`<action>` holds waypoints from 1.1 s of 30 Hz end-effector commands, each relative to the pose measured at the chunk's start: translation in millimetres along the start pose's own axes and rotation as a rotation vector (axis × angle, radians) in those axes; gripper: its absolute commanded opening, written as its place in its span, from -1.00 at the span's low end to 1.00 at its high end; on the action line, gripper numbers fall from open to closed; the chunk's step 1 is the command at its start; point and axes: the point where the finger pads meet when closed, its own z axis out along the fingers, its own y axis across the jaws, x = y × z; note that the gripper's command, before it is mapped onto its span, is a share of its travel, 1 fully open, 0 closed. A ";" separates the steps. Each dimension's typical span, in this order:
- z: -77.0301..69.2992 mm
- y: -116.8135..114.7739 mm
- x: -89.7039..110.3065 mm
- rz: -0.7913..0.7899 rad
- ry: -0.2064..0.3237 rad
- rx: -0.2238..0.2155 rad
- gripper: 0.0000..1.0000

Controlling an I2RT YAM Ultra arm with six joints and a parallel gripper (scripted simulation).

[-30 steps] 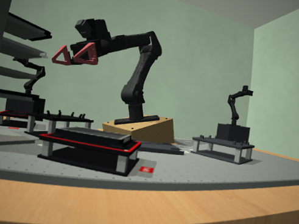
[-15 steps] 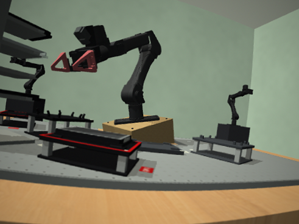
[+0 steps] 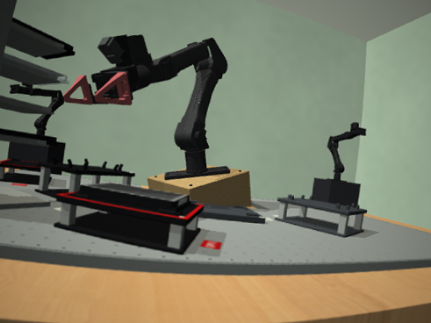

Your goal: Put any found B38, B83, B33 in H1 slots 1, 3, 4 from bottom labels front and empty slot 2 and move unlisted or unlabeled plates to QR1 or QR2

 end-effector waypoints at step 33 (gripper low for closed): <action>4.5 0.0 -11.9 -0.003 -0.027 0.001 1.00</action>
